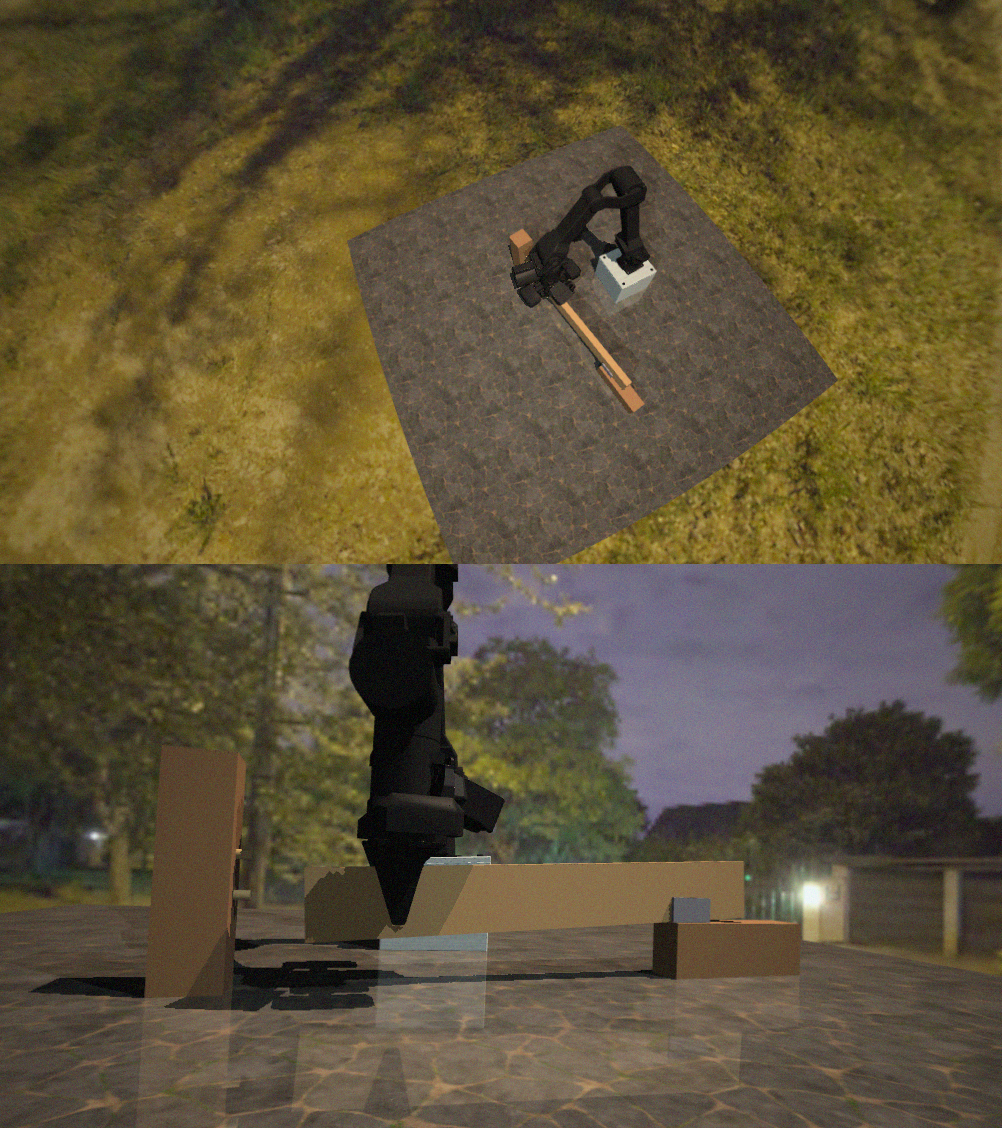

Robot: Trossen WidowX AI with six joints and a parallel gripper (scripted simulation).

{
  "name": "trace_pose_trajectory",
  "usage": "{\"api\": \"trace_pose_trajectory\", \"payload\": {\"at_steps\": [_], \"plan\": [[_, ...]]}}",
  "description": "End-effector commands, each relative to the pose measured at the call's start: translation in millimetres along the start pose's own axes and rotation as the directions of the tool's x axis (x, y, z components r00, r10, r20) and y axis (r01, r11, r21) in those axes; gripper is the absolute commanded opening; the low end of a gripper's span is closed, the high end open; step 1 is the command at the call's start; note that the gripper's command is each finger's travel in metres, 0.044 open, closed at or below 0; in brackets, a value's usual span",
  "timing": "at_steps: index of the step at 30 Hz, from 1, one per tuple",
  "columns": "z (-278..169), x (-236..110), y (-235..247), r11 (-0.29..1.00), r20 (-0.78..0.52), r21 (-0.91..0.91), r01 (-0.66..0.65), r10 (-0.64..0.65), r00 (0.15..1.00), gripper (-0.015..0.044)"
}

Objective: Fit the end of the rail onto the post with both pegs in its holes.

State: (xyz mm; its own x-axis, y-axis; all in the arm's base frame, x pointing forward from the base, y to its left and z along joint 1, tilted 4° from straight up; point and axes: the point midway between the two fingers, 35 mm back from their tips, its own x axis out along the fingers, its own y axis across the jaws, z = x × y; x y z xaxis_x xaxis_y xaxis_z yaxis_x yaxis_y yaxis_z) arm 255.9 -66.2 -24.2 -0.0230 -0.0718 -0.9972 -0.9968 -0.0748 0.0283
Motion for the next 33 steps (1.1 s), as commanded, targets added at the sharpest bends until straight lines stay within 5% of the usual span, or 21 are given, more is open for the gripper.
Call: {"api": "trace_pose_trajectory", "payload": {"at_steps": [1,33], "plan": [[0.9,-4.5,-1.7,1.000,0.007,0.004,0.010,-0.010,1.000,0.0000],[0.7,-20.6,-1.5,1.000,0.007,0.004,0.010,-0.010,1.000,0.0000]]}}
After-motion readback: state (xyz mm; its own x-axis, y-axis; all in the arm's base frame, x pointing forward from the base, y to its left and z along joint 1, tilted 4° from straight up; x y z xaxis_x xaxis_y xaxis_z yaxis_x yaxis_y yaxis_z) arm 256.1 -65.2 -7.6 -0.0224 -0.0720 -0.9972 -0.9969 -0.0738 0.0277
